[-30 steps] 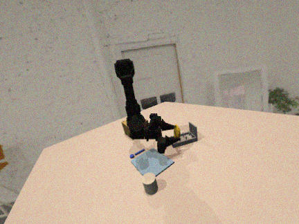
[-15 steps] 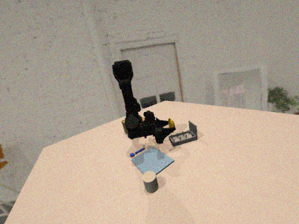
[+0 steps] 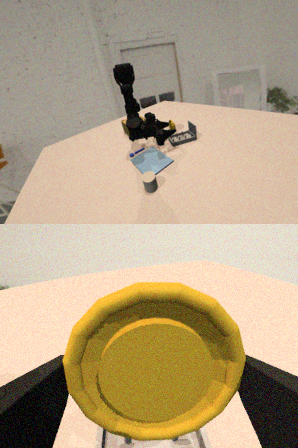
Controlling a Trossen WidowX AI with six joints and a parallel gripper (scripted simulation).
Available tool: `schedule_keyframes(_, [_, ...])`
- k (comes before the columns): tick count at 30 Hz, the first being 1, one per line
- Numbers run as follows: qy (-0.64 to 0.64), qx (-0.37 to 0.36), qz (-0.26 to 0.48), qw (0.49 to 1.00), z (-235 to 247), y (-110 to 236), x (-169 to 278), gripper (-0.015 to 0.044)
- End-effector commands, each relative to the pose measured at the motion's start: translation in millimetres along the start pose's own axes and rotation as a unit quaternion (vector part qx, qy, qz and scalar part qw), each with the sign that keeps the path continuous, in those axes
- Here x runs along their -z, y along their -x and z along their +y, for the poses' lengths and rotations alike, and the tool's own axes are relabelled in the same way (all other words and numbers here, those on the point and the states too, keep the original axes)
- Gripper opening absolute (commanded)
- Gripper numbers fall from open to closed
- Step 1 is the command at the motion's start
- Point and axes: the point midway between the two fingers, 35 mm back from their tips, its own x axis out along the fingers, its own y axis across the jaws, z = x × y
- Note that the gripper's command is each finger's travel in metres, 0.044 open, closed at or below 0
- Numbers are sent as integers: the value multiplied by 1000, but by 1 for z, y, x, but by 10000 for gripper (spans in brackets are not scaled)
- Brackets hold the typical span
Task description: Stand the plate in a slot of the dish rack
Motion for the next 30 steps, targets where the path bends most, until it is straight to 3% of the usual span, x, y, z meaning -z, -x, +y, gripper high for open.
schedule_keyframes(1, [-9,2,6,1000,-1,-5,6,0])
schedule_keyframes(13, [-23,1,17,1000,-1,-16,34,0])
schedule_keyframes(27, [-32,1,16,999,1,-15,31,0])
schedule_keyframes(30, [-31,1,16,999,1,-15,31,79])
